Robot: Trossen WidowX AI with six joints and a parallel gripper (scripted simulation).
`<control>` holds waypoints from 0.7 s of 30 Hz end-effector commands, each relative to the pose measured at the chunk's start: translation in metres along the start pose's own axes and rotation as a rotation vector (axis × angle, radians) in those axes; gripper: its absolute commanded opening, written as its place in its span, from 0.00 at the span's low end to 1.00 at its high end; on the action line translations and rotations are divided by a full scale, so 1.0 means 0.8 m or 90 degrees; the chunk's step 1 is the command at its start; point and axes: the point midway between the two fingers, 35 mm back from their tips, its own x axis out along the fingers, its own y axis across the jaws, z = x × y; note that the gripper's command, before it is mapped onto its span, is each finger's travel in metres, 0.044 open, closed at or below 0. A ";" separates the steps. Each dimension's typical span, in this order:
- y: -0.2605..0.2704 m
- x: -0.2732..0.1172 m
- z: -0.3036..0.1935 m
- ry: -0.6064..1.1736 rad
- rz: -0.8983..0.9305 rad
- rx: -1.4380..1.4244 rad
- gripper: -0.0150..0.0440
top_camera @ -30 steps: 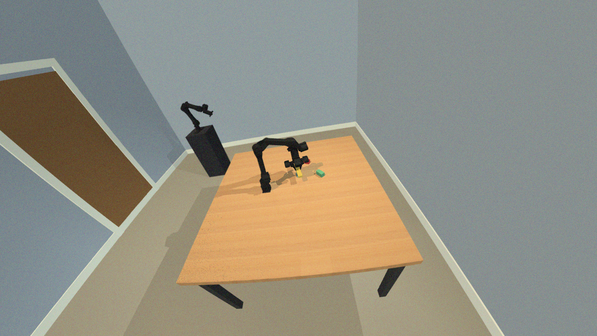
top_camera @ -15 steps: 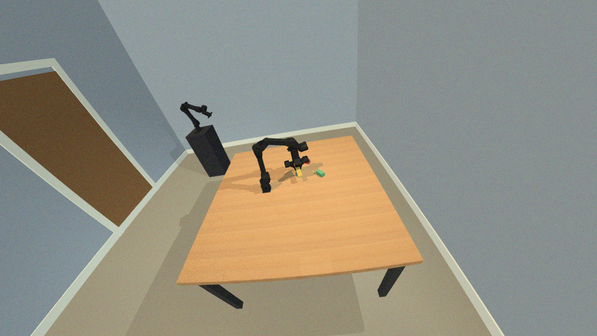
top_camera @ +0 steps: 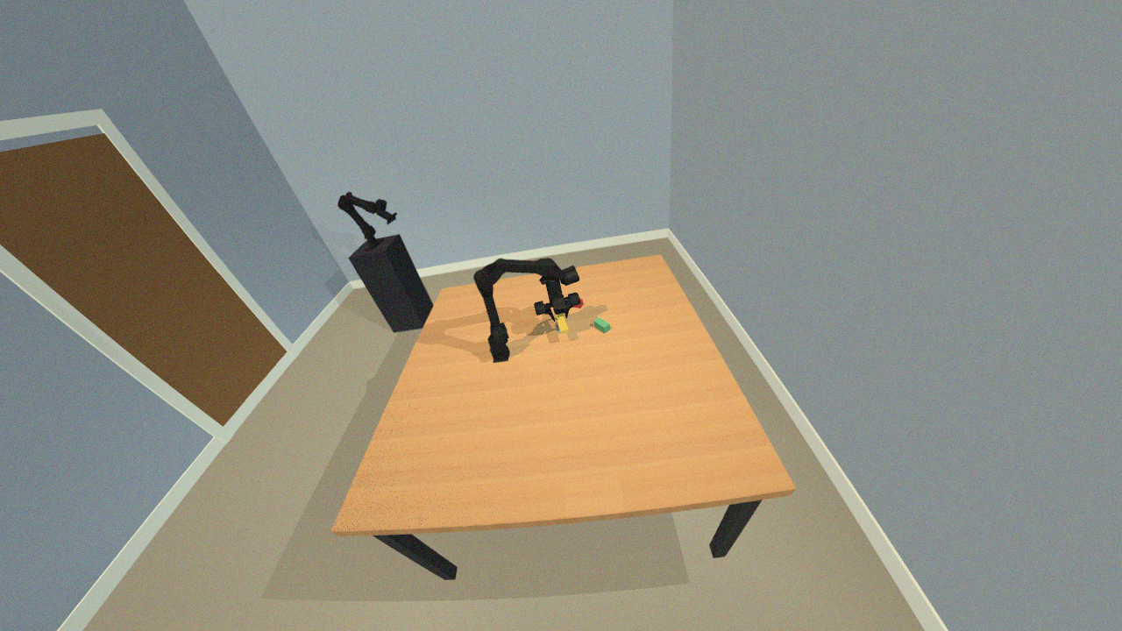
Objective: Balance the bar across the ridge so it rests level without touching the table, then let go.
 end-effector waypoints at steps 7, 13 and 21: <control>0.000 0.000 0.000 0.000 0.000 0.000 1.00; 0.006 -0.049 -0.001 0.000 0.000 0.000 1.00; 0.000 -0.125 0.000 0.000 0.000 0.000 1.00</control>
